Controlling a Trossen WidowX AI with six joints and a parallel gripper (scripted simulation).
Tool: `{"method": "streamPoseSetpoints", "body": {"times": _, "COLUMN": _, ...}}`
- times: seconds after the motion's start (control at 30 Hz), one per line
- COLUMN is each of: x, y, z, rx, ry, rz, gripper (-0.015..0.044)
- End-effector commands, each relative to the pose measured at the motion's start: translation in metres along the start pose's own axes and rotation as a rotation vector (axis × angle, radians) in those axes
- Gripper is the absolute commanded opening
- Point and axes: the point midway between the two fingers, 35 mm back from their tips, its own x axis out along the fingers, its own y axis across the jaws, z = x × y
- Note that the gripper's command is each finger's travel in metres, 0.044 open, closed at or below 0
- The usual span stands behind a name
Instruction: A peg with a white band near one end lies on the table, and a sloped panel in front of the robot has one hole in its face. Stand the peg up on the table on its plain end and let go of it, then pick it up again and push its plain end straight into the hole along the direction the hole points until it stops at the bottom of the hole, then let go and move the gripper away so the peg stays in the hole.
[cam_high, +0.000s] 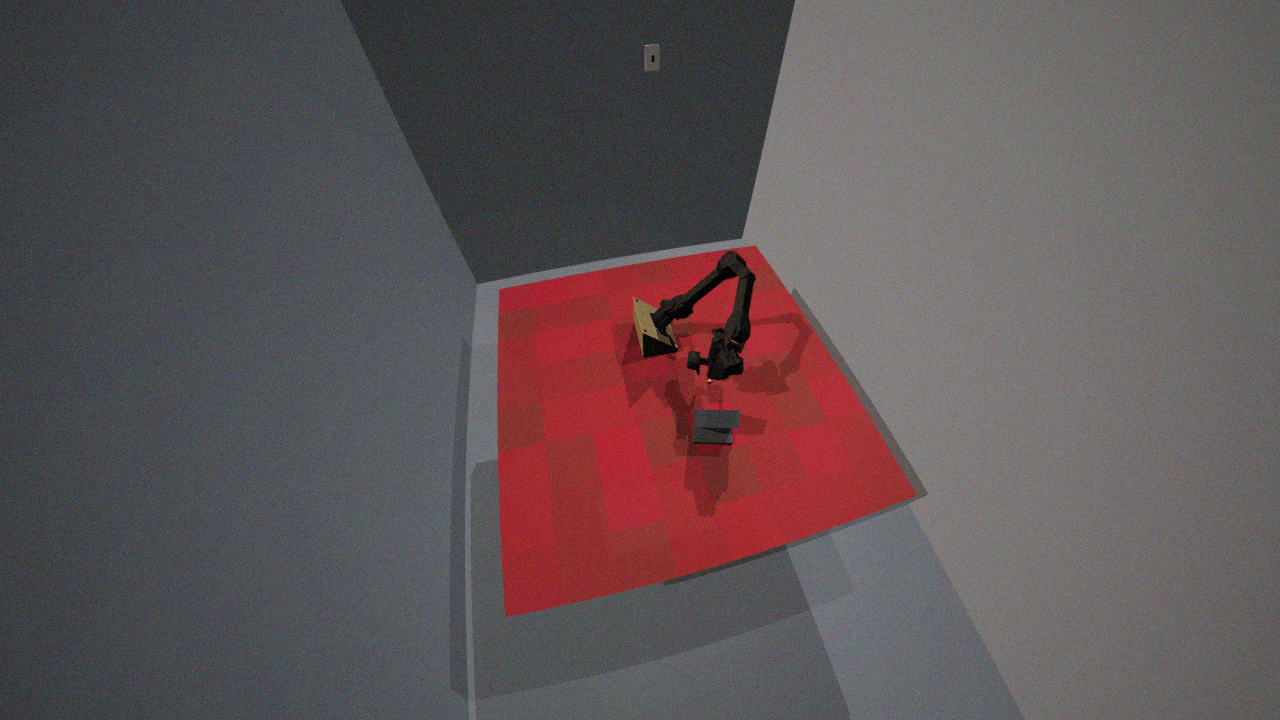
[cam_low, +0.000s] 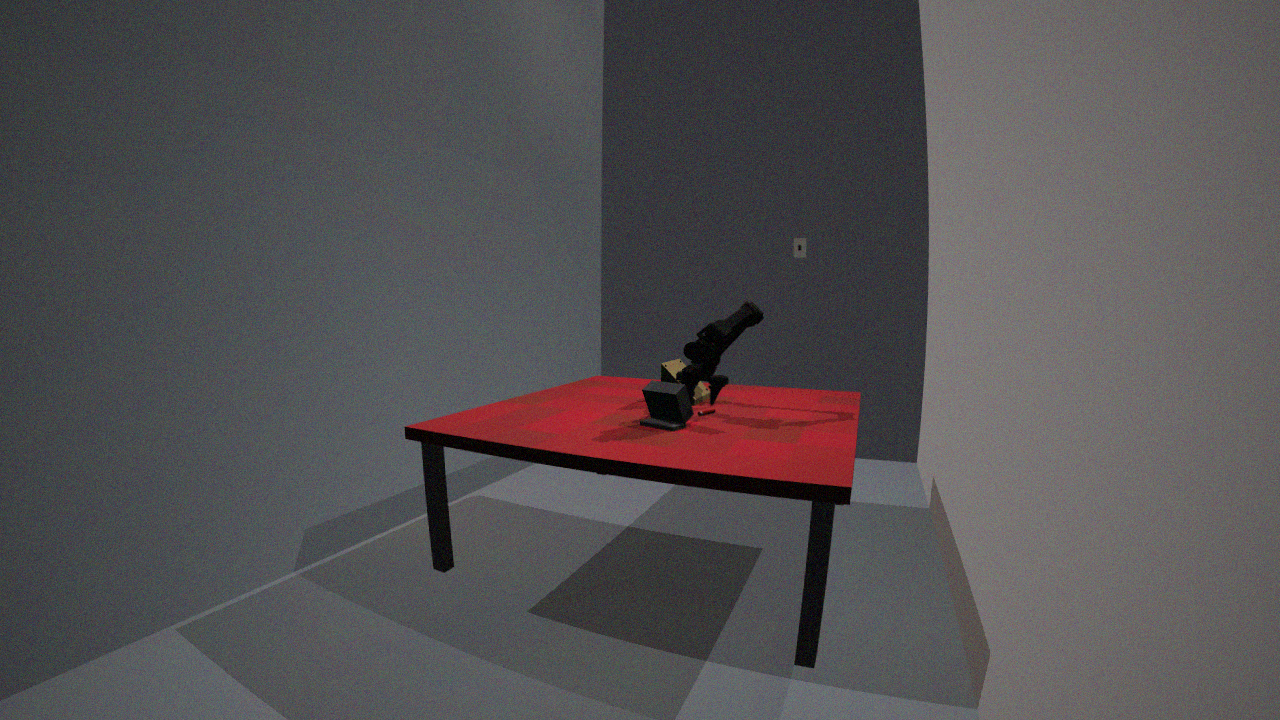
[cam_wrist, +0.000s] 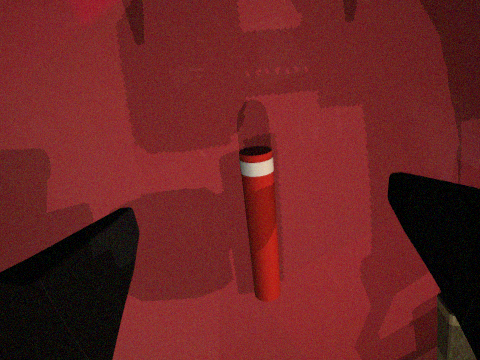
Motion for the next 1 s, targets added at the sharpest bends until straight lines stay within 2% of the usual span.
{"method": "streamPoseSetpoints", "body": {"times": 0.0, "x": 0.009, "y": -0.001, "z": -0.002, "rx": 0.008, "ry": 0.005, "rz": 0.002, "gripper": 0.044}}
{"method": "streamPoseSetpoints", "body": {"times": 0.67, "x": 0.038, "y": 0.0, "z": -0.005, "rx": 0.008, "ry": 0.007, "rz": 0.008, "gripper": 0.044}}
{"method": "streamPoseSetpoints", "body": {"times": 0.97, "x": 0.038, "y": 0.0, "z": -0.005, "rx": 0.008, "ry": 0.007, "rz": 0.008, "gripper": 0.0204}}
